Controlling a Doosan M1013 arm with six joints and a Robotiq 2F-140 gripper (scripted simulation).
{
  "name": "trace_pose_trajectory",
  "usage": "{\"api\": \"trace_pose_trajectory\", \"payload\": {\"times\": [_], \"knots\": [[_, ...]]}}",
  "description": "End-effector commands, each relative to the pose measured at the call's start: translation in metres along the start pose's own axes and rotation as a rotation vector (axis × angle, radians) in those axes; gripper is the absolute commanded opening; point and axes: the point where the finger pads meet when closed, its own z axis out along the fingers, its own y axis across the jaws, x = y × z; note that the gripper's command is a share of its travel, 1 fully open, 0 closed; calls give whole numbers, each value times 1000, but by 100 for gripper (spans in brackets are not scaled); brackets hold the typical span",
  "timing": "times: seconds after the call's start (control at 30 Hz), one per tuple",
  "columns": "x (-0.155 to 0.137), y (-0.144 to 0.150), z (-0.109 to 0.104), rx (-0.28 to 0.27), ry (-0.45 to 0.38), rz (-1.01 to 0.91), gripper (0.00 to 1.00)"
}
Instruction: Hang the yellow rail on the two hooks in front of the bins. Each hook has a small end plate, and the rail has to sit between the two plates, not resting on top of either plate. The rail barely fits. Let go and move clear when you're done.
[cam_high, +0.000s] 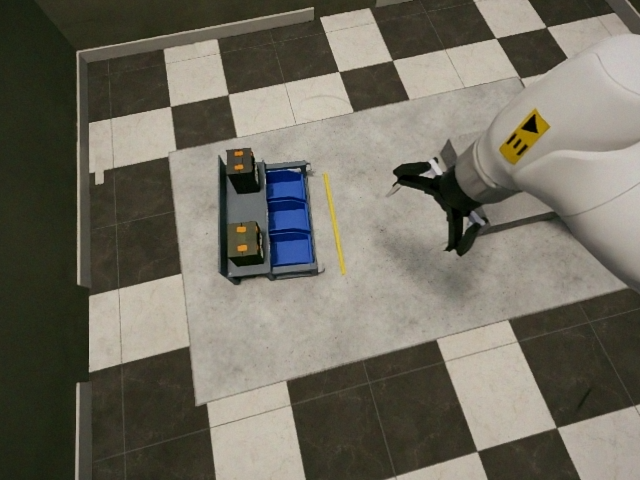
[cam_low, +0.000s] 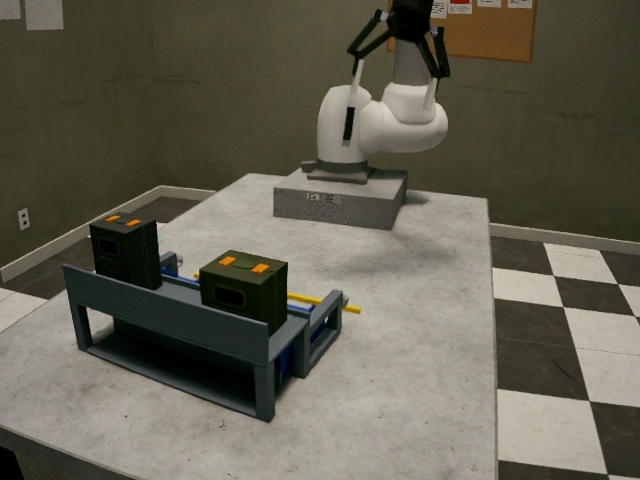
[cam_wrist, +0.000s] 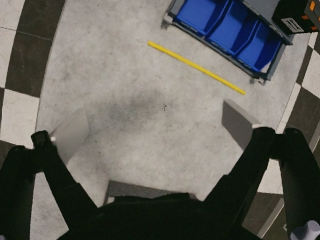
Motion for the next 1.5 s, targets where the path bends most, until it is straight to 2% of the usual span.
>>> {"api": "trace_pose_trajectory", "payload": {"times": [0.0,0.37,0.5,0.57,0.93,1.1,1.47], "knots": [[15,62,8,50,-44,113,100],[15,62,8,50,-44,113,100],[24,138,18,112,-81,246,100],[25,160,21,128,-88,279,100],[25,161,21,128,-88,279,100],[22,229,29,181,-103,384,100],[22,229,29,181,-103,384,100]]}}
